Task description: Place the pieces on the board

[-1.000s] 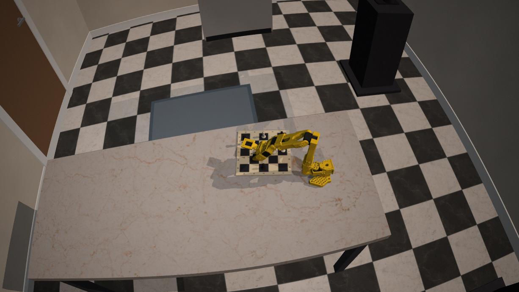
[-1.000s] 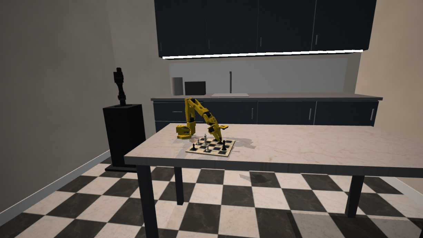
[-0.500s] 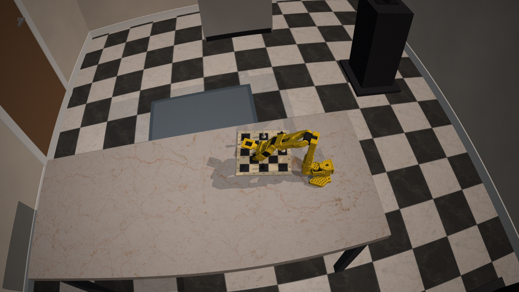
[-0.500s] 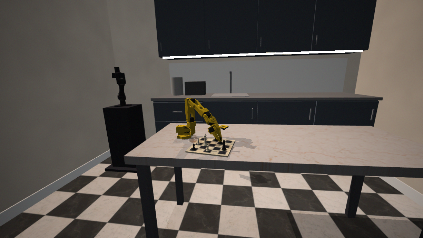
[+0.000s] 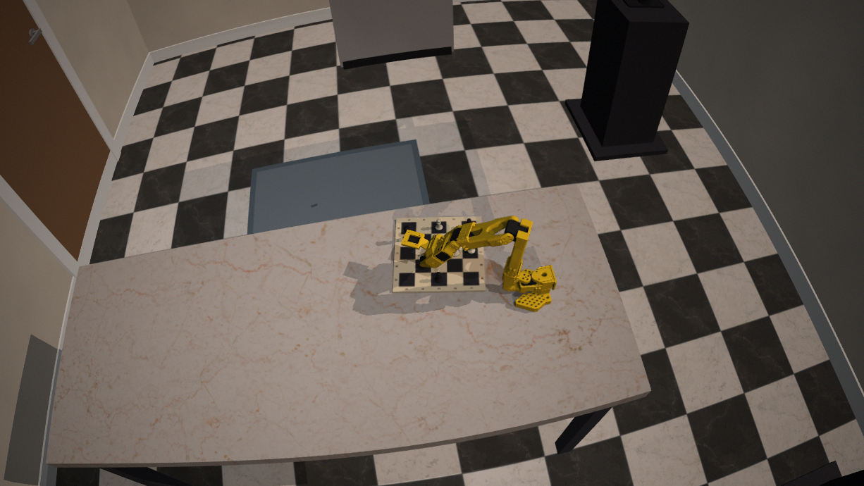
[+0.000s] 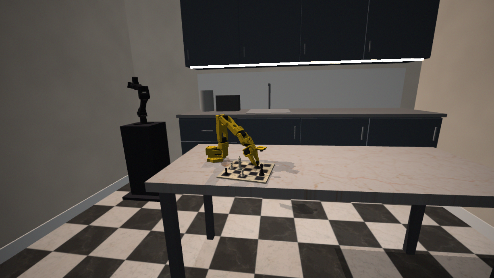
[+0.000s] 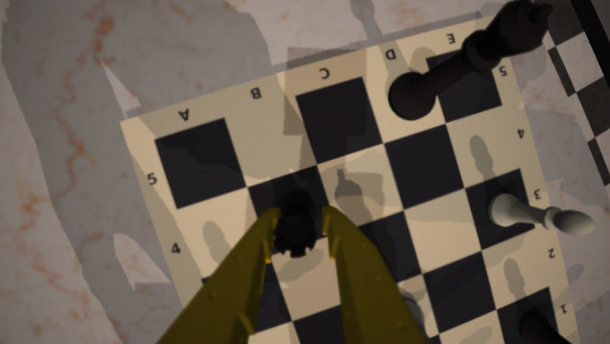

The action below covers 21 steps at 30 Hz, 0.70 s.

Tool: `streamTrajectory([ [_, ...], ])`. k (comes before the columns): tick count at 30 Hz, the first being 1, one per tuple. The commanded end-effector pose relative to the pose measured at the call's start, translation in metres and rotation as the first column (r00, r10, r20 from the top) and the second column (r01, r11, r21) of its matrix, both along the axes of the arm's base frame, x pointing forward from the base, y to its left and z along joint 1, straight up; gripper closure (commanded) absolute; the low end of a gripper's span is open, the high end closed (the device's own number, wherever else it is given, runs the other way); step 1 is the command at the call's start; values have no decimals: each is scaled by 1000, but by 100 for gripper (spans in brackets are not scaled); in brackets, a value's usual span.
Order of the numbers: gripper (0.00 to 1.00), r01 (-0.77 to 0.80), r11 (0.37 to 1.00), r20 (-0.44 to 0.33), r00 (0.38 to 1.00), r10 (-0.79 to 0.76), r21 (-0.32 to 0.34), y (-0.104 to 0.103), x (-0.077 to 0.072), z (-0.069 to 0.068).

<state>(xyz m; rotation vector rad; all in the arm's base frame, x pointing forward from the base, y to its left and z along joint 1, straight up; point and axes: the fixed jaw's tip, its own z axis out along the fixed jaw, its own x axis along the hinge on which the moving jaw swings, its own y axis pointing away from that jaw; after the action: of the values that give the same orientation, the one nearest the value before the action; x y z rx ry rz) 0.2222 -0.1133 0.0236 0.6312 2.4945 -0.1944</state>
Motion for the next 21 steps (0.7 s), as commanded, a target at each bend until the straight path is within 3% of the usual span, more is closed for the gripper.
streamTrajectory([
  [1,88,-8,1000,-28,1000,9,15,4,-4,-8],
  [21,88,-12,1000,-25,1000,12,22,7,-2,-8],
])
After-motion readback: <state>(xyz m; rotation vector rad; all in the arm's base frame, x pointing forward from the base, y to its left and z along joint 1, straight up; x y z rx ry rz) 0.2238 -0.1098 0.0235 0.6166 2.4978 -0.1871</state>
